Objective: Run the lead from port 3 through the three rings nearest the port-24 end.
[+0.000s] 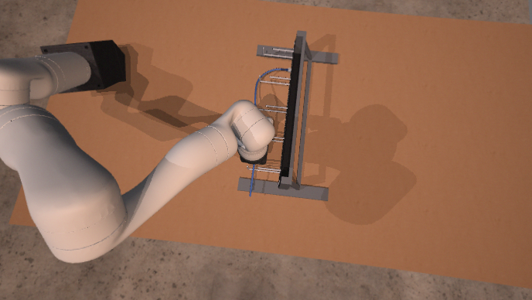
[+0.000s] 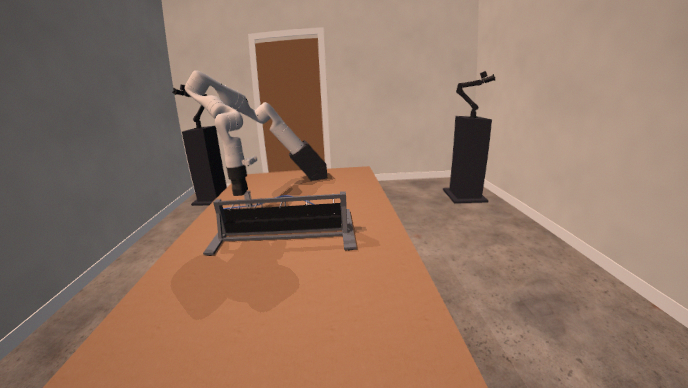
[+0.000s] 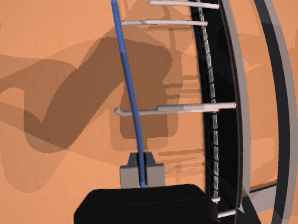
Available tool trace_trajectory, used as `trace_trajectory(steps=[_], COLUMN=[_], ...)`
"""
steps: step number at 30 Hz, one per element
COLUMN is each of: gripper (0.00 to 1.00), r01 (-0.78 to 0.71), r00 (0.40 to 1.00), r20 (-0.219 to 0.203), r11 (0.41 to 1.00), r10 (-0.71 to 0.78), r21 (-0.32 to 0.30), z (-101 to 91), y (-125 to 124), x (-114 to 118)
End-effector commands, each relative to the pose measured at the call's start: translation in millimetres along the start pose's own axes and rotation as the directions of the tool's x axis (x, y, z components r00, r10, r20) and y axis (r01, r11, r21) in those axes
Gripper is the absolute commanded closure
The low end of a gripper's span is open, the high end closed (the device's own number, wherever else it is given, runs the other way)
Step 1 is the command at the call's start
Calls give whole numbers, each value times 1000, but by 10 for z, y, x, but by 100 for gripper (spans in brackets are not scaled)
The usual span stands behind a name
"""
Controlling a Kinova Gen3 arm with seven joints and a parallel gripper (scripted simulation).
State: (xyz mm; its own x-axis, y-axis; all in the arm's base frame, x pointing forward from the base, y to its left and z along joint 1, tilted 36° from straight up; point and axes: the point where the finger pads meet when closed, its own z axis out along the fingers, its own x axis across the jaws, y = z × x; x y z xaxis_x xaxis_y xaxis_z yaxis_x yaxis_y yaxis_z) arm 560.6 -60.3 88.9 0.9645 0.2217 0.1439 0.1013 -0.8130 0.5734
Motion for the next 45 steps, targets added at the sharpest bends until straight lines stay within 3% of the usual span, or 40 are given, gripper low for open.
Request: trace_trajectory(steps=[1,30,45], gripper=[100,100,100], r01=[-2,-2,-2], r00=[1000,1000,1000], r20=[-2,-2,-2], r11=[1000,1000,1000], r10=[2,2,2], r21=[-2,-2,-2], z=[-7,-7,-7], y=[15,15,15], x=[15,365,403])
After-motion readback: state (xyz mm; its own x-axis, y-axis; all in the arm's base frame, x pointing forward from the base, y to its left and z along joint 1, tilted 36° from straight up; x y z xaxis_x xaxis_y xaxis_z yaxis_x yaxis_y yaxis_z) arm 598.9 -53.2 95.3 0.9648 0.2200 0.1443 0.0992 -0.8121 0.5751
